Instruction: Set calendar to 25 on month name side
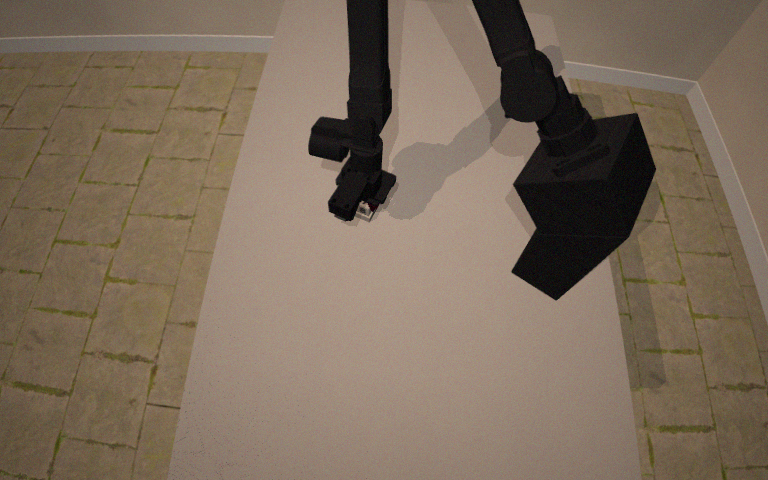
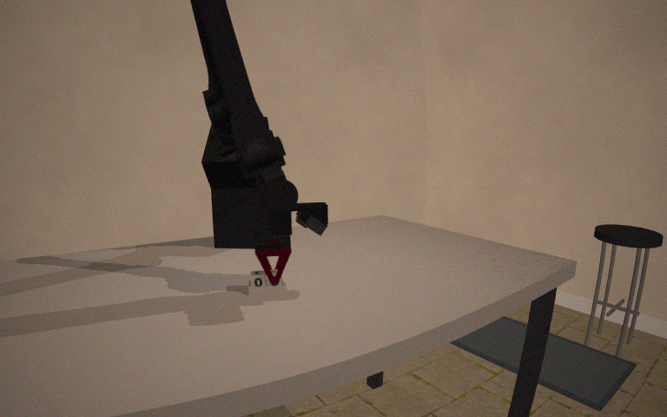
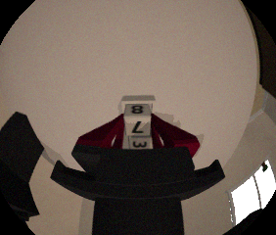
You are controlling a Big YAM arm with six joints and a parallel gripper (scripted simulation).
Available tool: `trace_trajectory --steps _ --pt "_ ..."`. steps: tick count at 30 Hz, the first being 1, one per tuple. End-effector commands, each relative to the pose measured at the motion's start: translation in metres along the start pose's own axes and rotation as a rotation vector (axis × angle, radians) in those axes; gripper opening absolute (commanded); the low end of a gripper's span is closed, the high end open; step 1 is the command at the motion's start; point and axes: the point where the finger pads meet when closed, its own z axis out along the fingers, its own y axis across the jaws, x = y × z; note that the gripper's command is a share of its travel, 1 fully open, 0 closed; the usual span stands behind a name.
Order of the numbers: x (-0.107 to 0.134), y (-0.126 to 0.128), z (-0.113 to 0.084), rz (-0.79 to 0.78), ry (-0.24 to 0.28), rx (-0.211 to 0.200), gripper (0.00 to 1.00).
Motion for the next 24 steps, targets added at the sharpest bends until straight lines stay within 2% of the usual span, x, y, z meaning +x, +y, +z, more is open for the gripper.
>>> trace_trajectory --steps 1,5,6,18,20,24 --pt "0.002 -0.008 0.005 0.007 0.0 0.017 0.38" --pt "0.002 -0.008 0.005 0.007 0.0 0.017 0.42" --pt "0.002 -0.008 0.005 0.007 0.0 0.017 0.45" --pt "0.002 -0.008 0.004 0.008 0.0 0.018 0.45" --pt "0.0 -0.02 -0.005 0.018 -0.009 0.049 0.45" --pt "-0.005 -0.004 -0.017 0.004 -0.013 0.015 0.45"
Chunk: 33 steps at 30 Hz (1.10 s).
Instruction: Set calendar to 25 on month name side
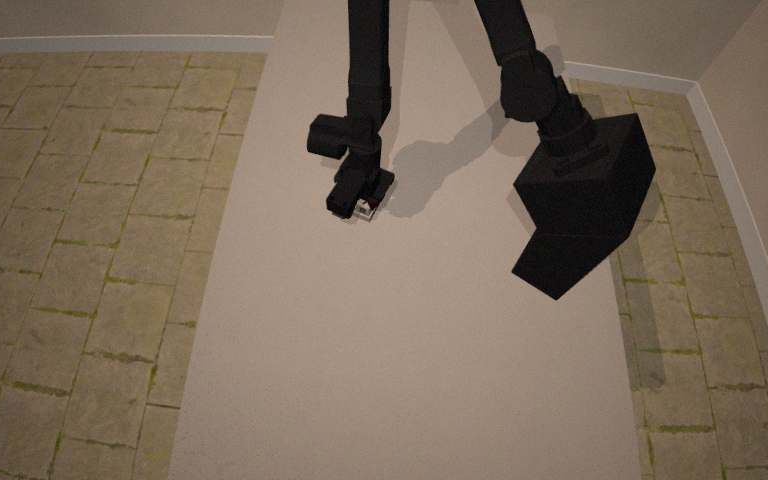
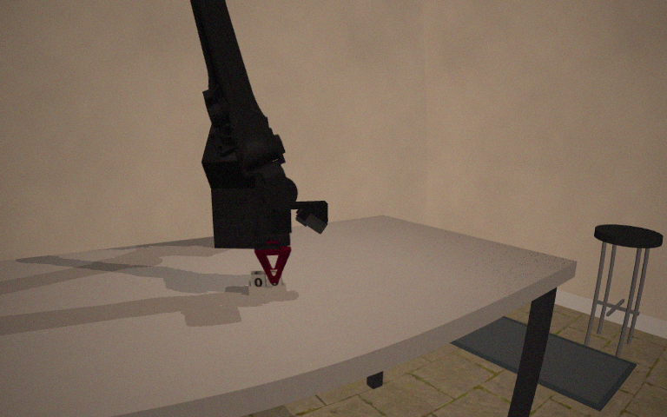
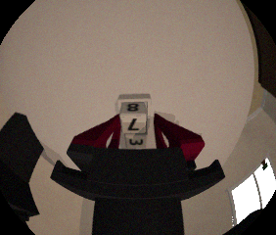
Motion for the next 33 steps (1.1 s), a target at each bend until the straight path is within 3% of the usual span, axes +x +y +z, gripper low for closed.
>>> trace_trajectory --steps 1,17,26,27,33 --pt "-0.005 0.001 -0.013 -0.001 -0.013 0.003 0.45" --pt "-0.005 -0.001 -0.083 0.001 -0.014 0.007 0.45" --pt "-0.005 0.005 -0.087 -0.006 -0.011 -0.011 0.45" --pt "-0.004 0.005 -0.086 -0.005 -0.009 -0.011 1.0" --pt "-0.003 0.004 -0.086 -0.006 -0.007 -0.011 1.0"
